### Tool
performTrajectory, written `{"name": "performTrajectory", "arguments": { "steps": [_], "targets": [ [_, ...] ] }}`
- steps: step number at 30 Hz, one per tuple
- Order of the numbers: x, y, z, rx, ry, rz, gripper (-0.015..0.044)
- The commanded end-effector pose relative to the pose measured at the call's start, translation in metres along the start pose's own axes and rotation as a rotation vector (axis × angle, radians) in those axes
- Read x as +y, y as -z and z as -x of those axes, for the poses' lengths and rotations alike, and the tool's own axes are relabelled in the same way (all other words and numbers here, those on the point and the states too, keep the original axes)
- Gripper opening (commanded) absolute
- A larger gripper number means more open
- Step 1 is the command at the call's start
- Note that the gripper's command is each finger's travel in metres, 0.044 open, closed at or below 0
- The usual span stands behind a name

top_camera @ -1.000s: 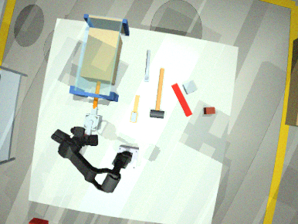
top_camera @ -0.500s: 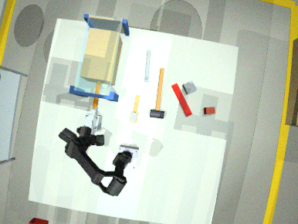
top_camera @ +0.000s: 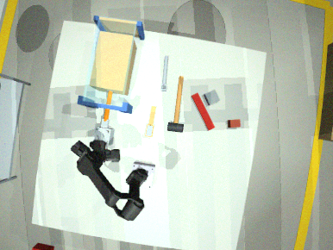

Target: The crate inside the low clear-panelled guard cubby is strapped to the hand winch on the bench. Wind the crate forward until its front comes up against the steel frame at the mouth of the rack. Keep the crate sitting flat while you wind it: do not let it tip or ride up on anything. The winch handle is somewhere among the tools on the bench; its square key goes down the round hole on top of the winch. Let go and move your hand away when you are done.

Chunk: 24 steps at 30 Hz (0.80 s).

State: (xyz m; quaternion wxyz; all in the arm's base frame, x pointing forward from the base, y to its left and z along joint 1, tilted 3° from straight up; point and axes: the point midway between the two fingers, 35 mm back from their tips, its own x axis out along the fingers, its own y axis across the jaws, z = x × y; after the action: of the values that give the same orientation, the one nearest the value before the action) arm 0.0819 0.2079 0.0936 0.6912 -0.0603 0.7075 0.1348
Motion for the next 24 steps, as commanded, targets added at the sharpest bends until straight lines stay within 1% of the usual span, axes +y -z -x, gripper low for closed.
{"name": "performTrajectory", "arguments": {
  "steps": [1,24],
  "targets": [
    [-0.017,-0.005,-0.003,-0.005,0.036,-0.02,0.0],
    [-0.041,-0.022,-0.002,-0.007,0.039,-0.02,0.0]
  ]
}}
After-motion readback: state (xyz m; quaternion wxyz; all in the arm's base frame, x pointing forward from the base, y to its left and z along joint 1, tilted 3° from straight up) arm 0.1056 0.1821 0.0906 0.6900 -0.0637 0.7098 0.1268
